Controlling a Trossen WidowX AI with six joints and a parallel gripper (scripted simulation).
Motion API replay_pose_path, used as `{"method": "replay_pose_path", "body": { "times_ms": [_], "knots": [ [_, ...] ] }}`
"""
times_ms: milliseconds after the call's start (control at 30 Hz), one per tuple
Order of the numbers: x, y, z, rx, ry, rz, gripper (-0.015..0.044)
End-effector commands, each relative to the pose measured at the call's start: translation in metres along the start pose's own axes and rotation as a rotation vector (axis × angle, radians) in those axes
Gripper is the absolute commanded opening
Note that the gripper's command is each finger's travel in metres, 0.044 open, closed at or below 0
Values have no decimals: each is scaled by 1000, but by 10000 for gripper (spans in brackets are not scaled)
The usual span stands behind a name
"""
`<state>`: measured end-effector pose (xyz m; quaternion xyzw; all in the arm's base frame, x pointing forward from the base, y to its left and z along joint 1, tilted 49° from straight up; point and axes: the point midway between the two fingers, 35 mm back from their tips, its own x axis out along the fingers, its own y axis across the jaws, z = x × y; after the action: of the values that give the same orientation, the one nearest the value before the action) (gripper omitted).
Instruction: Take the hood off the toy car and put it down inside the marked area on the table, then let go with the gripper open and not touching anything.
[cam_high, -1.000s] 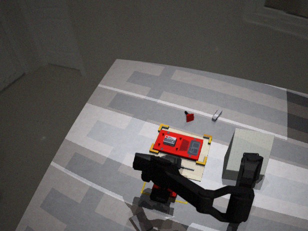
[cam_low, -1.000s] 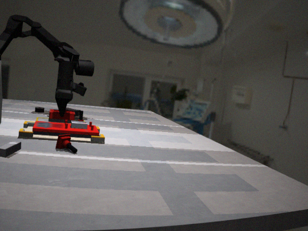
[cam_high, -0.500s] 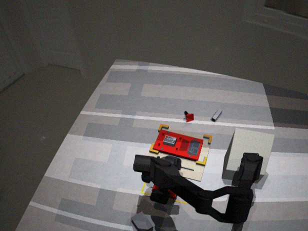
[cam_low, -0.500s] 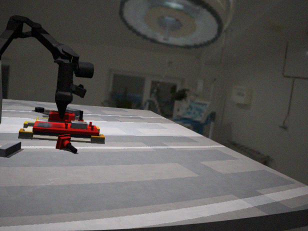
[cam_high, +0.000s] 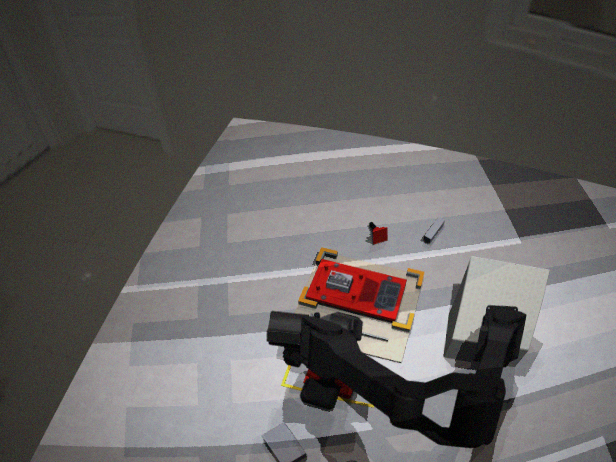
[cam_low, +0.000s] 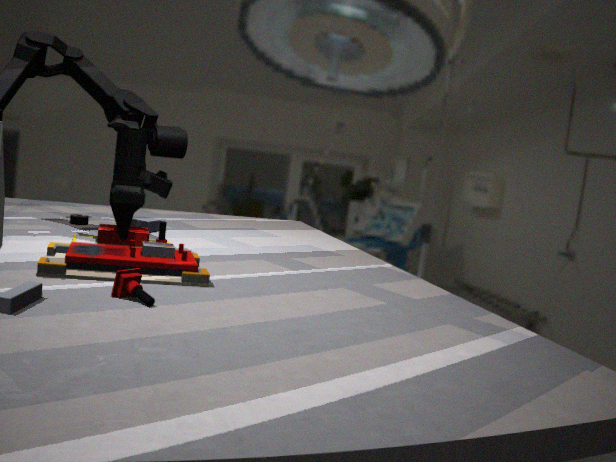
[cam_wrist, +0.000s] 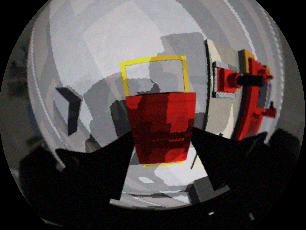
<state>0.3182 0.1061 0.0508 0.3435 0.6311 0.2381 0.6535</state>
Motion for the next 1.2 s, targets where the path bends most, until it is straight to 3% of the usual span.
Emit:
{"method": "replay_pose_path", "body": {
  "times_ms": [0, 300, 433, 633, 1167],
  "knots": [
    [0, 0, 0, -1, 0, 0, 210],
    [0, 0, 0, -1, 0, 0, 440],
    [-17, -1, 2, -1, 1, -3, 440],
    [-69, -1, 1, 0, 3, 4, 440],
    [-71, -1, 1, 0, 3, 4, 440]
  ]
}}
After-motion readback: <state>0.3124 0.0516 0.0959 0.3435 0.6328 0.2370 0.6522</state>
